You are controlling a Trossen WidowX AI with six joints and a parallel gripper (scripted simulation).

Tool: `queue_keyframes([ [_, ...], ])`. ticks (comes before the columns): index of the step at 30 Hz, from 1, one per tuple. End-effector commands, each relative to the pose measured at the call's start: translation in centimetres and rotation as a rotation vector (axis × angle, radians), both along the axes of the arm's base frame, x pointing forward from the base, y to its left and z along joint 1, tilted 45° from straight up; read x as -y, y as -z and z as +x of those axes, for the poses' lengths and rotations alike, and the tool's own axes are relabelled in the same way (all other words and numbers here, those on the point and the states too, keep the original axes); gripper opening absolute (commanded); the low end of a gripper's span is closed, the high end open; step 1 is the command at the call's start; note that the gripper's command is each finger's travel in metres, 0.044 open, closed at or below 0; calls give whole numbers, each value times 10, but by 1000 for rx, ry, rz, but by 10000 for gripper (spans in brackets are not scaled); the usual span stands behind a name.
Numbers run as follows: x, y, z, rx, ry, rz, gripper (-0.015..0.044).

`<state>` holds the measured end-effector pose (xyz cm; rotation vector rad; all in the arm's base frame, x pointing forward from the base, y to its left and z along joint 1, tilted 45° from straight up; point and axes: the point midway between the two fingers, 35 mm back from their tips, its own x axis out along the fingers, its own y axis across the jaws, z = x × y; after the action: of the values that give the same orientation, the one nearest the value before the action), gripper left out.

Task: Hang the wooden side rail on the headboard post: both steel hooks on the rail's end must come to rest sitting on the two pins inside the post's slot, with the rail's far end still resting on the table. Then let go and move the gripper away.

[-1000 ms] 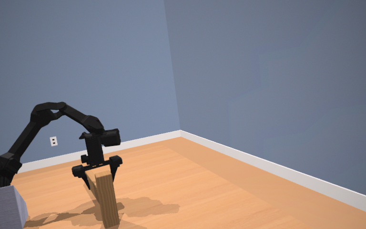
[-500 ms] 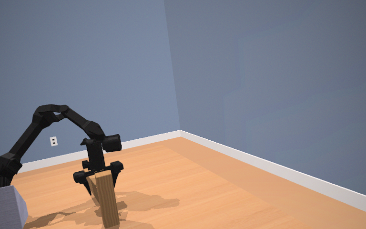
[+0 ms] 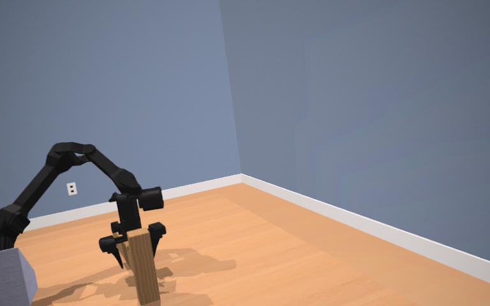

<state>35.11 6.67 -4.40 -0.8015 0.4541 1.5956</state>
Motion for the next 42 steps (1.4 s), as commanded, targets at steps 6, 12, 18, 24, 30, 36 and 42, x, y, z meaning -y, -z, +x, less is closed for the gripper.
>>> queue_keyframes([
  [6,-5,5,-4,-13,-1,6,361],
  [12,-5,5,-4,-13,-1,6,204],
  [18,-5,5,-4,-13,-1,6,85],
  [24,-5,5,-4,-13,-1,6,6],
  [30,-5,5,-4,-13,-1,6,0],
  [36,-4,4,-4,-34,21,5,0],
  [42,-4,4,-4,-71,58,3,0],
])
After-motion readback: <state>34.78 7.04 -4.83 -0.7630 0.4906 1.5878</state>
